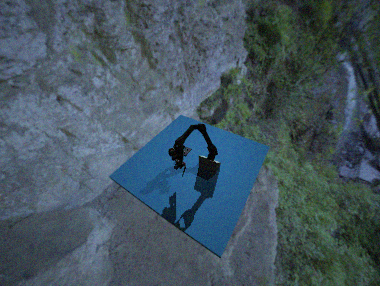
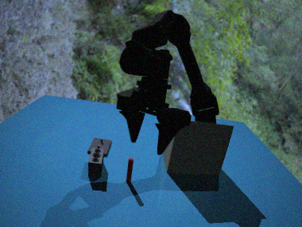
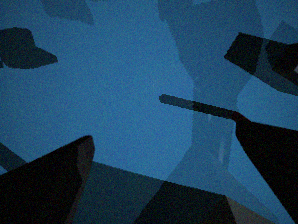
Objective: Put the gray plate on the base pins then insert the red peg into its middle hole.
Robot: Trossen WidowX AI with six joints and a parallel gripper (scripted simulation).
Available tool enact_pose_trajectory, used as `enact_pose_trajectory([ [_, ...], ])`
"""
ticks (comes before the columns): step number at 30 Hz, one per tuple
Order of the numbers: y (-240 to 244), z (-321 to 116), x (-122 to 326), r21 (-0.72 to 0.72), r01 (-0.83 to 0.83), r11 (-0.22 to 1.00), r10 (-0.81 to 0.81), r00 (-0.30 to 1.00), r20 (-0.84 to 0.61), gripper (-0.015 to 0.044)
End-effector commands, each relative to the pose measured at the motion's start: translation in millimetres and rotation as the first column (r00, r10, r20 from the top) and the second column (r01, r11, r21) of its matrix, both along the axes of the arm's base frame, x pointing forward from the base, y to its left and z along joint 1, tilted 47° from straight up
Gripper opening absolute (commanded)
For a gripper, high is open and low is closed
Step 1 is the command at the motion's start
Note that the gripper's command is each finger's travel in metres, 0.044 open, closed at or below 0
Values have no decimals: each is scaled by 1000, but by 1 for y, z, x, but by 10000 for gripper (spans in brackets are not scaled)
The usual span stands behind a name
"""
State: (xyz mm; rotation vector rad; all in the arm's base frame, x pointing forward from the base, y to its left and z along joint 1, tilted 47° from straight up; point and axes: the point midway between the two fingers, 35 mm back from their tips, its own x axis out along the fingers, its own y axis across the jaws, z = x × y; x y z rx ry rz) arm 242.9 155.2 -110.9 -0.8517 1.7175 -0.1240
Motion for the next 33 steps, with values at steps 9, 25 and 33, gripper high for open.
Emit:
enact_pose_trajectory([
  [9,-87,42,79,218,777,591,-672,325,665,440],
  [25,-166,71,108,654,749,107,-476,-539,695,440],
  [33,-164,69,107,654,749,107,-476,-539,695,440],
])
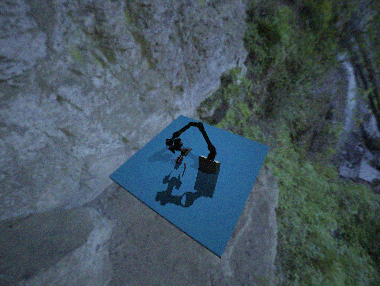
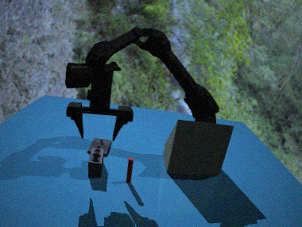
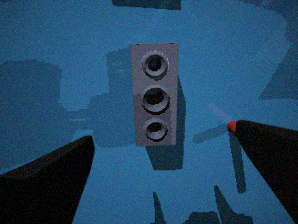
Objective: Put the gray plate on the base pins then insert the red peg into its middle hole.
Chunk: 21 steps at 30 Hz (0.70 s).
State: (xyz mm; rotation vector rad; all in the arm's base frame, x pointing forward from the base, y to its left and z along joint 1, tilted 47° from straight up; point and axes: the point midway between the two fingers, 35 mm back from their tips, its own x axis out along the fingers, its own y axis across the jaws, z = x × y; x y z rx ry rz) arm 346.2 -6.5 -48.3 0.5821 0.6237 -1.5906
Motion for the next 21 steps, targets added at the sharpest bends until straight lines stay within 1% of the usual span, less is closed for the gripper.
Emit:
enact_pose_trajectory([
  [1,-2,6,4,-12,44,999,-43,997,62,440],
  [6,-4,5,3,-12,44,999,-43,997,62,440],
  [10,-24,-14,0,-13,44,999,-43,997,62,440],
  [21,-36,-24,-2,-14,44,999,-43,997,62,440],
])
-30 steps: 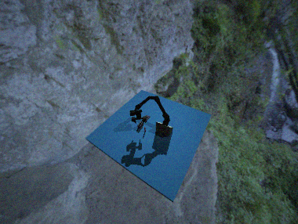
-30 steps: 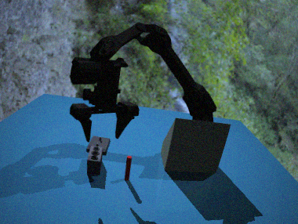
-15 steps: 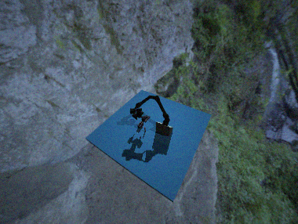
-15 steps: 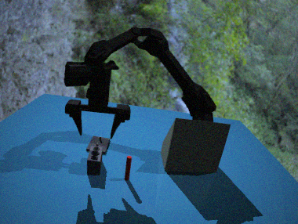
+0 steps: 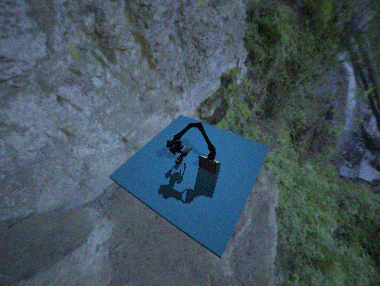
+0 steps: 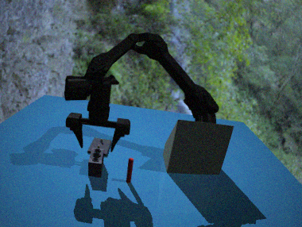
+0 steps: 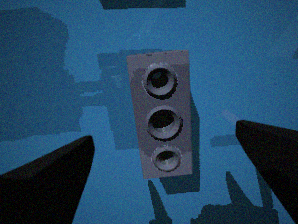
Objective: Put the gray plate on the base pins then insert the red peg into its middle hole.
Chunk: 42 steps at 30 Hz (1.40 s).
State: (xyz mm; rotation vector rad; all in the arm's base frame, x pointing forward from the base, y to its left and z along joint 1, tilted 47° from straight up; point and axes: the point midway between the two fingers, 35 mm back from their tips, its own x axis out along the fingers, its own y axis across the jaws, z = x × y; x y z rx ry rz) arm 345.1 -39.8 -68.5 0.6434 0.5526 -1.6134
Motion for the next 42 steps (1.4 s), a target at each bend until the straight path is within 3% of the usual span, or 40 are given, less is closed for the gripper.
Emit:
enact_pose_trajectory([
  [1,-3,-4,-1,-3,-6,1000,6,1000,-5,440],
  [39,-46,-43,-8,-6,-6,1000,6,1000,-6,440],
  [42,-46,-43,-8,-6,-6,1000,6,1000,-6,361],
])
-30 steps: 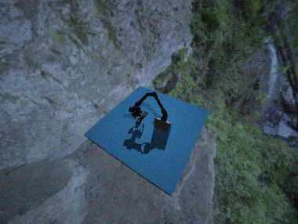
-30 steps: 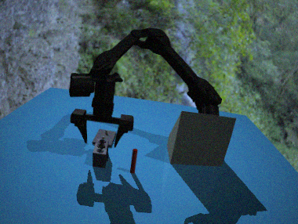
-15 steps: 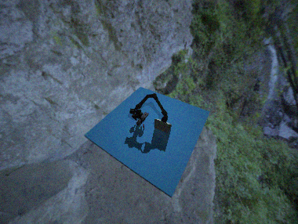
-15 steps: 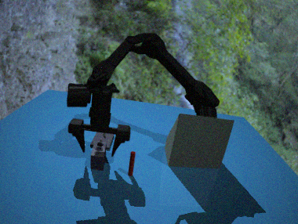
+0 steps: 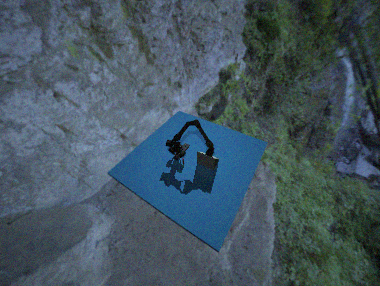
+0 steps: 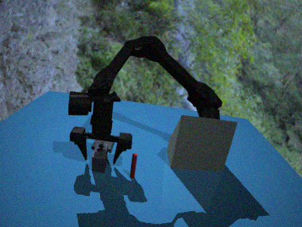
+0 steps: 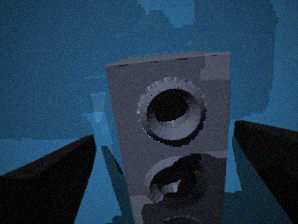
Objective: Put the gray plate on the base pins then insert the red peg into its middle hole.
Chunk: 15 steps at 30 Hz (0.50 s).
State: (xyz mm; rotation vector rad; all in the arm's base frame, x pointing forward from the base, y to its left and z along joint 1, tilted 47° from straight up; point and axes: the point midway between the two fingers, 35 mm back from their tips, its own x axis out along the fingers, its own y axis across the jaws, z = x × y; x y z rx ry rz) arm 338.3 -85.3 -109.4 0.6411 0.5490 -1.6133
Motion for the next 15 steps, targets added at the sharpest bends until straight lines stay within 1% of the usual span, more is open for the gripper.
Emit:
enact_pose_trajectory([
  [1,-1,-2,-1,-3,-6,1000,6,1000,-7,335],
  [10,-1,-2,-1,-3,-6,1000,6,1000,-7,99],
  [15,-1,-2,-1,-3,-6,1000,6,1000,-7,65],
])
